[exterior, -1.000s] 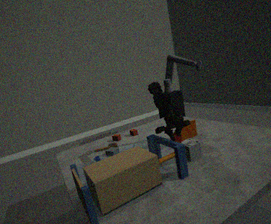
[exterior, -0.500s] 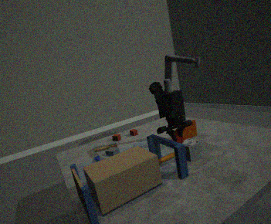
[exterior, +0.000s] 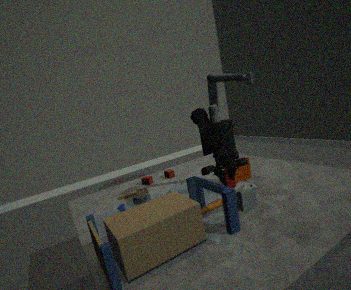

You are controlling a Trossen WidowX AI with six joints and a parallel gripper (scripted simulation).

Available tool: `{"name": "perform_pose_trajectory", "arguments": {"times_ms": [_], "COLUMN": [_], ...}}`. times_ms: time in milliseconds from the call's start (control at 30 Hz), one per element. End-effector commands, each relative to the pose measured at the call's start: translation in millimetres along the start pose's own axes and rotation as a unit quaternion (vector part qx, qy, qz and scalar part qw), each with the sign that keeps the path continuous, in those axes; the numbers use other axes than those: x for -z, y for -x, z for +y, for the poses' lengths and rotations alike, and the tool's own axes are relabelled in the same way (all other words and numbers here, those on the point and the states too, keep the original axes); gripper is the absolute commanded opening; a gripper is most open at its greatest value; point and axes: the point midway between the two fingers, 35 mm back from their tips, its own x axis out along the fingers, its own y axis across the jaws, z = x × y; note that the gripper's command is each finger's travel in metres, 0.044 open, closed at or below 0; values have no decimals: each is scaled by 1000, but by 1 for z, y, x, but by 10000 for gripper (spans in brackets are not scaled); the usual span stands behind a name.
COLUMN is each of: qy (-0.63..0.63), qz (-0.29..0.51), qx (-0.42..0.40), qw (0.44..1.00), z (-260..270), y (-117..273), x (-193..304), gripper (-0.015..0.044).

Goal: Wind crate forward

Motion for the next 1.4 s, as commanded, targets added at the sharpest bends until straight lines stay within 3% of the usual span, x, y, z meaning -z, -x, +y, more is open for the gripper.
{"name": "perform_pose_trajectory", "arguments": {"times_ms": [0, 1367], "qy": [6, 7], "qz": [-11, -12], "qx": [-10, -12], "qw": [1000, 1000], "z": [16, 61], "y": [-6, -14], "x": [-14, -34], "gripper": [0, 0]}}
